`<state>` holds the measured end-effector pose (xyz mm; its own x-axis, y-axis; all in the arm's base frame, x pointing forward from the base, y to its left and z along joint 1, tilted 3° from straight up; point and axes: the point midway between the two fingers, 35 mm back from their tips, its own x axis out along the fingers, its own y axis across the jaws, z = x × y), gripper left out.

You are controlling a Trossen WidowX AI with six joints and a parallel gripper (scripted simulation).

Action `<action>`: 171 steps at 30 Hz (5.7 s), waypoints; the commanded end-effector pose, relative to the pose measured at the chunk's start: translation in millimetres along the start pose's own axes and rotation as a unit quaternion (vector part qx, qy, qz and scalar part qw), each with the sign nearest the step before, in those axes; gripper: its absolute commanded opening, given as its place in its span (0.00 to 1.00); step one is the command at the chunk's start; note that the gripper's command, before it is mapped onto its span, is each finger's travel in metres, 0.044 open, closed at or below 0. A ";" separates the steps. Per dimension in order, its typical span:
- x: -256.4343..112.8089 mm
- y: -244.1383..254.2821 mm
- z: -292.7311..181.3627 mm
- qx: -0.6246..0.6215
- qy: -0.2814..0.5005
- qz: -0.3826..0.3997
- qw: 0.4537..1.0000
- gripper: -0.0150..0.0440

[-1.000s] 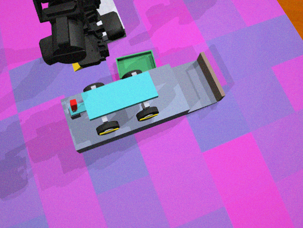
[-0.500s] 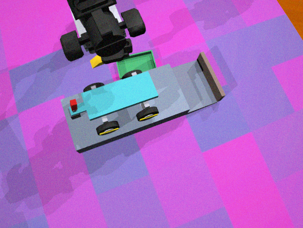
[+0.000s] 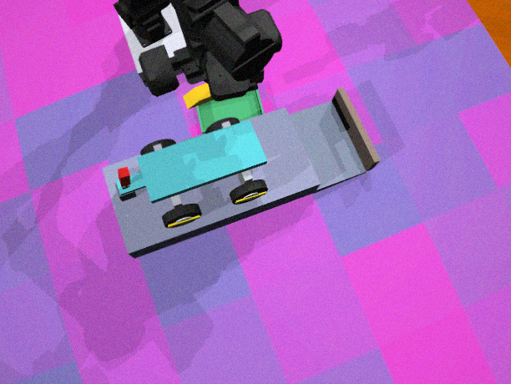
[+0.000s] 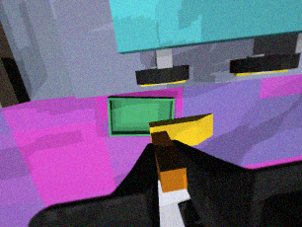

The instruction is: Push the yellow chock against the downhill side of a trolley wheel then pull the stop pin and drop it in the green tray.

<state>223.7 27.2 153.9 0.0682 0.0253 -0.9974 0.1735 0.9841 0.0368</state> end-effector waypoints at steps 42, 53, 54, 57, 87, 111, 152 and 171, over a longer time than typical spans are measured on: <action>6.8 100.5 42.3 0.002 -0.006 -0.052 0.999 0.25; 14.2 100.6 51.9 0.002 -0.006 -0.052 0.999 0.25; 17.3 100.3 51.7 0.002 -0.006 -0.052 0.999 0.25; 26.3 100.0 52.1 0.002 -0.006 -0.052 0.999 0.25; 69.8 89.0 53.0 0.002 -0.006 -0.053 0.999 0.25; 67.6 65.9 51.2 0.002 -0.006 -0.054 0.999 0.25; 40.1 61.4 49.0 0.002 -0.006 -0.054 0.999 0.58; 10.2 62.6 54.1 0.012 -0.015 -0.045 0.999 0.67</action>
<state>284.3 82.4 144.5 0.0575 -0.0799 -0.9951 0.1821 0.9809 -0.0682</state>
